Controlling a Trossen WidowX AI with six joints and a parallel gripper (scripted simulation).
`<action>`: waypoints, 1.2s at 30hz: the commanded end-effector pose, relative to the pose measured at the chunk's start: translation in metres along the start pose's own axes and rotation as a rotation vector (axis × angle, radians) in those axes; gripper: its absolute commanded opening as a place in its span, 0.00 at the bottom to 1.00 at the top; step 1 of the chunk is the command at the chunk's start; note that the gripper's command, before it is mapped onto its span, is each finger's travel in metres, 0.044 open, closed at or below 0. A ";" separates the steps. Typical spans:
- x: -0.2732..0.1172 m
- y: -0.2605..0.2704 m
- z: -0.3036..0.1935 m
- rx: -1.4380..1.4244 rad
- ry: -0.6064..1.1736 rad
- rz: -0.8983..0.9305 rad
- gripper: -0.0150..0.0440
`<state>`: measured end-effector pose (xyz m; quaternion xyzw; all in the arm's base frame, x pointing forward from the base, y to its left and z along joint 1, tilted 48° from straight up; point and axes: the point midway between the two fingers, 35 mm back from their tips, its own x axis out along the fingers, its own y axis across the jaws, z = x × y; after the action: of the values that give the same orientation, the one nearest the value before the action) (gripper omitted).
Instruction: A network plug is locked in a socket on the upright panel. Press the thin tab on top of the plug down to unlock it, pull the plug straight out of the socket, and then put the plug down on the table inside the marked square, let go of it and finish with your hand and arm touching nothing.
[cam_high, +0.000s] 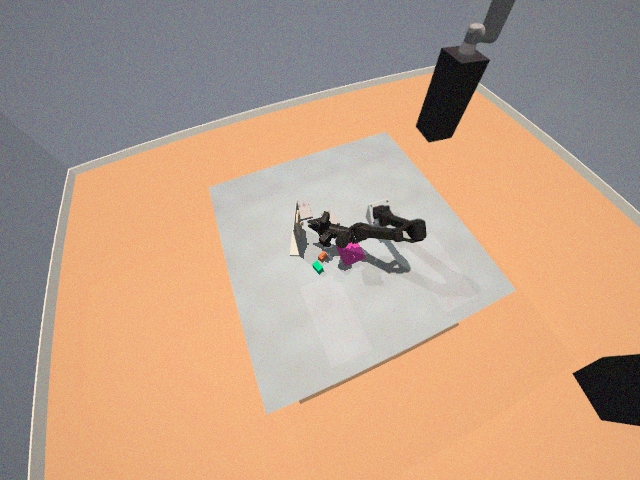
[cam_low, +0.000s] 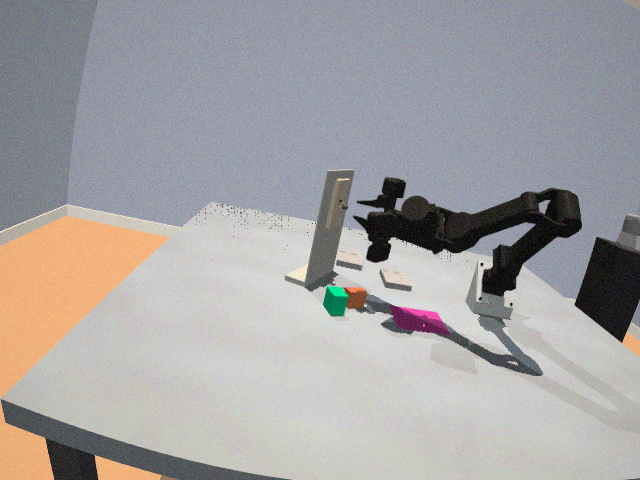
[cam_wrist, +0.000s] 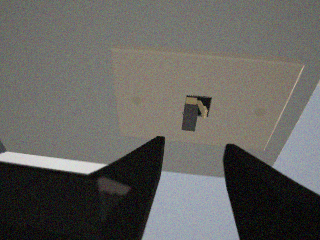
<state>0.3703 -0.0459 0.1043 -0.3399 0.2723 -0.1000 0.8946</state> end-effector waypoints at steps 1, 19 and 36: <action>0.006 0.000 0.004 -0.005 -0.006 0.003 0.52; 0.028 0.001 0.008 -0.004 -0.008 0.004 0.52; 0.033 0.001 0.009 -0.004 -0.009 0.005 0.35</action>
<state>0.4014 -0.0530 0.0951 -0.3392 0.2707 -0.0992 0.8955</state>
